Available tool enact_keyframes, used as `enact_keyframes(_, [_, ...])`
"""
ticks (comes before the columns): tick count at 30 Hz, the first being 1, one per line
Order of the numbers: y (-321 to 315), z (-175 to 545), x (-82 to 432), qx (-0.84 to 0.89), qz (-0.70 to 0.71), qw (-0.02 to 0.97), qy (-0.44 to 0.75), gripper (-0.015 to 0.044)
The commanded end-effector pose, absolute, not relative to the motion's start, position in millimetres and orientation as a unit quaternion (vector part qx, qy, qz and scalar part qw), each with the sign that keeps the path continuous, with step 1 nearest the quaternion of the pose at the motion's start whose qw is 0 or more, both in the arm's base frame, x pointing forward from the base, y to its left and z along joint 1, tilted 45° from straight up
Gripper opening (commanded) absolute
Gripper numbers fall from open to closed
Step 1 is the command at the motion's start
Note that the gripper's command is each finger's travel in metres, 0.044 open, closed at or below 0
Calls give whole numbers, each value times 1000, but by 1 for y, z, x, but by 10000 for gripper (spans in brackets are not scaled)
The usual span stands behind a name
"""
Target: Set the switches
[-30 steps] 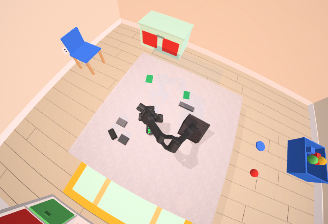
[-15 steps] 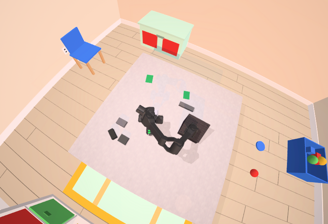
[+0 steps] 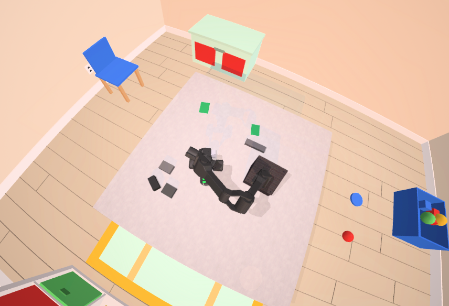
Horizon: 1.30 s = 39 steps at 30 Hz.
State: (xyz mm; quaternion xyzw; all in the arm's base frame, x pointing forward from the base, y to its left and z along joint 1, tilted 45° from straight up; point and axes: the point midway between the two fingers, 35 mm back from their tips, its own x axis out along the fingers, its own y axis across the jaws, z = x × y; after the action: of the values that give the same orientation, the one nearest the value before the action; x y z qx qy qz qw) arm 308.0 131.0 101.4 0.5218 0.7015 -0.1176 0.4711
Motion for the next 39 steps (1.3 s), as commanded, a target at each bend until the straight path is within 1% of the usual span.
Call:
enact_keyframes(1, [136, 106, 303, 522, -117, 469, 703, 336])
enact_keyframes(39, [148, 132, 287, 517, -137, 496, 684, 336])
